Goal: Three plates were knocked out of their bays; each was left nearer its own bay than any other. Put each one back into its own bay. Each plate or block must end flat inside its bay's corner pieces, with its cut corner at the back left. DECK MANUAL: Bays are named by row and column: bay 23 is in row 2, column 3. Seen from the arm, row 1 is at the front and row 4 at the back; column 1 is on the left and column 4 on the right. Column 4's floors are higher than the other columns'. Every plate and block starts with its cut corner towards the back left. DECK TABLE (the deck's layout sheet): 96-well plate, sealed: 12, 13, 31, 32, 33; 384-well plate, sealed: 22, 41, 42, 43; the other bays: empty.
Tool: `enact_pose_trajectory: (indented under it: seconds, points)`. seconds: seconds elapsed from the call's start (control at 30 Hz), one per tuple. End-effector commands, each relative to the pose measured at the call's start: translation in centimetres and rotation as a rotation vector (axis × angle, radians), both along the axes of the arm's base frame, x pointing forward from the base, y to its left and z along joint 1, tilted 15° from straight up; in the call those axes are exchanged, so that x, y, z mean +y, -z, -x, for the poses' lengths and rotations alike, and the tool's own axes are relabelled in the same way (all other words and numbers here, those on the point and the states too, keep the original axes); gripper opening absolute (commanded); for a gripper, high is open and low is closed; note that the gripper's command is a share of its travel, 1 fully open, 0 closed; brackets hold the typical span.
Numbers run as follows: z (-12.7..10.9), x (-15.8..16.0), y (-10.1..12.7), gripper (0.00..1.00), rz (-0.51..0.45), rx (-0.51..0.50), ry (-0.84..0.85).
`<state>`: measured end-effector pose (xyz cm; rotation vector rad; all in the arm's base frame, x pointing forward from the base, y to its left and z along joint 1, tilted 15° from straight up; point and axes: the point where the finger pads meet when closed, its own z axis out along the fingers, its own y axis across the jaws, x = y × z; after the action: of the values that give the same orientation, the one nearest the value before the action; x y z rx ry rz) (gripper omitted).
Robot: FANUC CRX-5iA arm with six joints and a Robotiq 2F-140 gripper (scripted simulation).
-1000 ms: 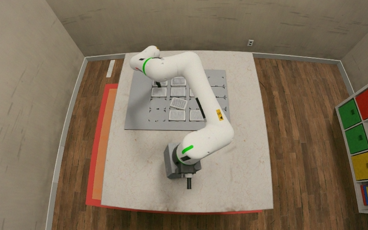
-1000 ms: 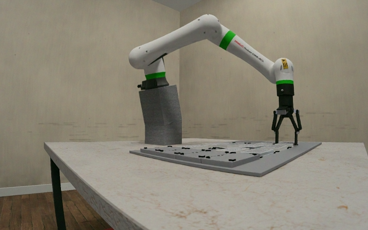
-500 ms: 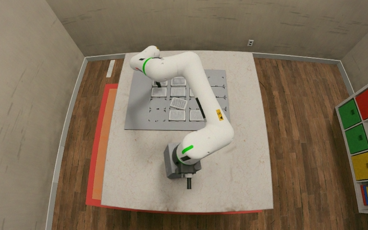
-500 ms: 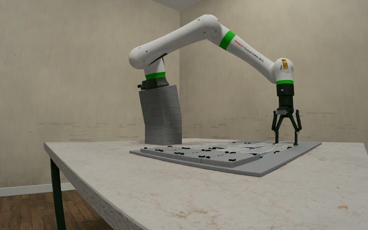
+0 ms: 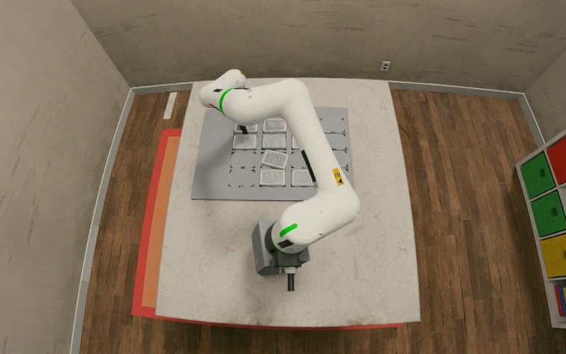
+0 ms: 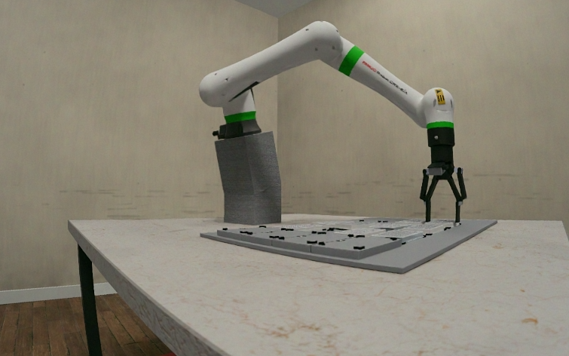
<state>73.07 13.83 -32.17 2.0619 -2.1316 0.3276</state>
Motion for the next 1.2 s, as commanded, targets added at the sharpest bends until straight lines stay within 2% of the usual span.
enact_pose_trajectory:
  seconds: [0.0, 0.83, 1.17]
  points:
    - [-0.1, 0.2, -0.4, 0.7, -0.001, -0.002, -0.001]
    - [0.0, 1.0, -3.3, 0.7, -0.001, -0.002, -0.001]
    - [0.0, 1.0, -3.4, 0.7, -0.001, -0.002, -0.001]
